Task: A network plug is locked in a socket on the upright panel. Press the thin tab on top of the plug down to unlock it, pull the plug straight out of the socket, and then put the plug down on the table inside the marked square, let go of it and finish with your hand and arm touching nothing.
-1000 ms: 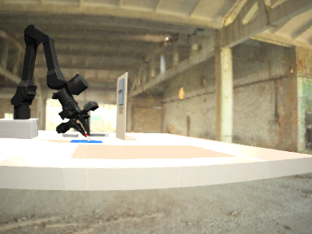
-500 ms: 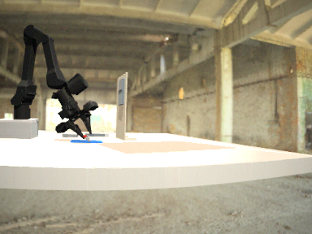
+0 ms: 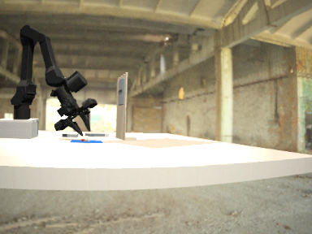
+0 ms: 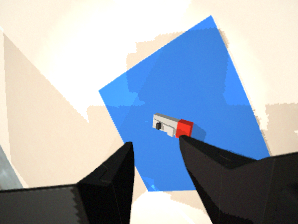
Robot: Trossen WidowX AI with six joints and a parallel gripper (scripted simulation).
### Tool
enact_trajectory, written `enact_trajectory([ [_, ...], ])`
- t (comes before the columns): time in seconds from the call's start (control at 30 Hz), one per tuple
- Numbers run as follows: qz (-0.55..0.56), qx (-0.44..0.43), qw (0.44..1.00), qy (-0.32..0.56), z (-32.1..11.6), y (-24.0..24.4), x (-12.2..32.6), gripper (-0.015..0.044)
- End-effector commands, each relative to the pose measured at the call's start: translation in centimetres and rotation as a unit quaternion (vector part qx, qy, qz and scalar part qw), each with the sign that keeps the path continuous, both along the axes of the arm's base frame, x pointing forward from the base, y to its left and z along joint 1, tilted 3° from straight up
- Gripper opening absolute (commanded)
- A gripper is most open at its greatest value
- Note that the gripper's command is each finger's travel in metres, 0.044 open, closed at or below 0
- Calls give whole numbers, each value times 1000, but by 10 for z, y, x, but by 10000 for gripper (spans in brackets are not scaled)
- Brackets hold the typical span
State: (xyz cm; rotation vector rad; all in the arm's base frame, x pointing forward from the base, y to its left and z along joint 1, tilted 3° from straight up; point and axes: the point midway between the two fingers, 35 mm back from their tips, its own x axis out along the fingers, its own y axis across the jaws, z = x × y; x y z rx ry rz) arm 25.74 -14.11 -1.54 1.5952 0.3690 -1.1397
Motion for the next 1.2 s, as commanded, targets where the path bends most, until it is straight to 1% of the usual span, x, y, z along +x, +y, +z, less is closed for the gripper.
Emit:
enact_trajectory([
  [0.0, -2, -2, 1000, -2, 4, 1, -1, 156],
  [0.5, -1, -1, 1000, -2, 13, 4, -6, 156],
  [1.17, 0, -2, 1000, -2, 38, 4, -2, 156],
])
